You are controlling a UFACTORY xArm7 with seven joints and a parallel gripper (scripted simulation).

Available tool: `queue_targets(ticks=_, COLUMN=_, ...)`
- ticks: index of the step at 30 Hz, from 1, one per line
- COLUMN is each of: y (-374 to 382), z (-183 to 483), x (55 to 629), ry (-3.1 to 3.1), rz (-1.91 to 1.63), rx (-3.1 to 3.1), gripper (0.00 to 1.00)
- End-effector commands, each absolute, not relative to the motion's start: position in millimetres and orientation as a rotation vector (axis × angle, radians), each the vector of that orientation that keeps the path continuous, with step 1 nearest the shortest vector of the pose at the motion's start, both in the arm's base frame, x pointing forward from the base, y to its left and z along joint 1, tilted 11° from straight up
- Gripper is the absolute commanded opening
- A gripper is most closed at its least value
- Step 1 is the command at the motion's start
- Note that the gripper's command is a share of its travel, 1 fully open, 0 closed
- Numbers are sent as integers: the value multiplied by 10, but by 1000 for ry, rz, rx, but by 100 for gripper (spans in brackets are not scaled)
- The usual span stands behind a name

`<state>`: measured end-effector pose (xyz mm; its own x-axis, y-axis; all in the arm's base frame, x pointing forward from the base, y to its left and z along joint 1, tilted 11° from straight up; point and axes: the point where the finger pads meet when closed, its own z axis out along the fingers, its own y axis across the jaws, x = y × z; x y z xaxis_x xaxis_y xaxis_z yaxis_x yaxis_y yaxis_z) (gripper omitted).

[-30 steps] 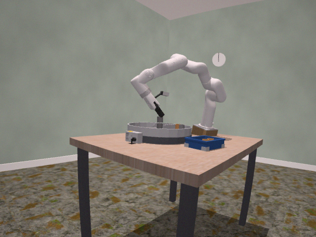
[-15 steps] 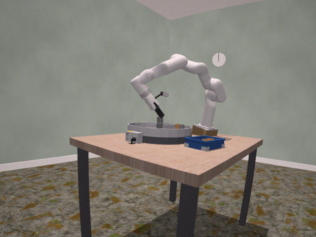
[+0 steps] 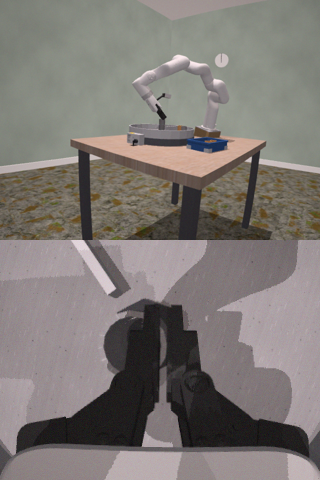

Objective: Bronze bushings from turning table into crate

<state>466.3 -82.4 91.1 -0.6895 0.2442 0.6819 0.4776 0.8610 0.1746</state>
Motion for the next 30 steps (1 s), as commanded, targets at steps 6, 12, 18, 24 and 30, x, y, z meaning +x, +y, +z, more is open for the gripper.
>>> queue_targets(ticks=6, y=-833, z=927, x=4674, ry=-2355, rz=-447, rx=-522, gripper=0)
queue_targets(ticks=12, y=-833, z=927, x=4674, ry=-2355, rz=-447, rx=-522, gripper=11)
queue_targets(ticks=18, y=-833, z=927, x=4674, ry=-2355, rz=-447, rx=-522, gripper=11)
queue_targets(ticks=24, y=-833, z=927, x=4674, ry=-2355, rz=-447, rx=-522, gripper=11)
queue_targets(ticks=30, y=-833, z=927, x=4674, ry=-2355, rz=-447, rx=-522, gripper=11)
